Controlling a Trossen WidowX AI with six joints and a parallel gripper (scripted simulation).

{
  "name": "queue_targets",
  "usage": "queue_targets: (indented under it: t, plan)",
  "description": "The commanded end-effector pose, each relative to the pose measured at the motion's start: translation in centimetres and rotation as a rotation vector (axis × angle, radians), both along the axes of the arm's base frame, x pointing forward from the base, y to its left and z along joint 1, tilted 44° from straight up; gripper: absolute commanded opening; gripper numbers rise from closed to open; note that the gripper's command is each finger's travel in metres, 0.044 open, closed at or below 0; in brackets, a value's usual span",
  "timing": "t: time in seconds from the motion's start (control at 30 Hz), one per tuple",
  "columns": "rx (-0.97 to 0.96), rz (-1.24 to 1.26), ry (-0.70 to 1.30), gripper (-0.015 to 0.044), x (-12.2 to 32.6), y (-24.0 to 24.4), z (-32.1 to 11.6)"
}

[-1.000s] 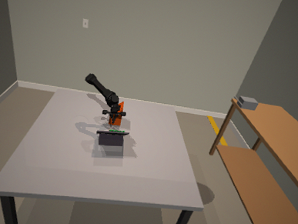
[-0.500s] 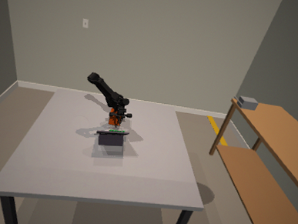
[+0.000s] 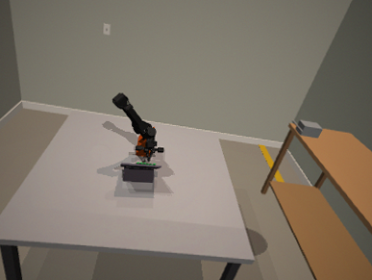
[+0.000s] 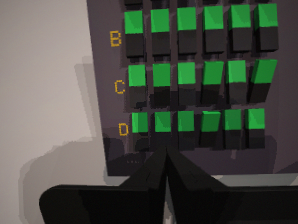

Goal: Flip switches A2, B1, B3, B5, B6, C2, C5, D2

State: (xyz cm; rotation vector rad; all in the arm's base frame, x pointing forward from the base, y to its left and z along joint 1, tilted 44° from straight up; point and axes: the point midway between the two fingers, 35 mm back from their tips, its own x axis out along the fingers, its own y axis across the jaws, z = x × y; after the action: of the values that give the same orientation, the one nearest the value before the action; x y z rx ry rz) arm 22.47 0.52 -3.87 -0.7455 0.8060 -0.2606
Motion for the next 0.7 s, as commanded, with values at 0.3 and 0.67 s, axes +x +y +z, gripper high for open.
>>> queue_targets:
  t: [0.3,0.67]
  plan:
    - [-0.004,0.005,0.011,0.0000,0.61,-0.77,-0.92]
    - [-0.005,0.005,0.011,0.0000,0.94,-1.05,-1.23]
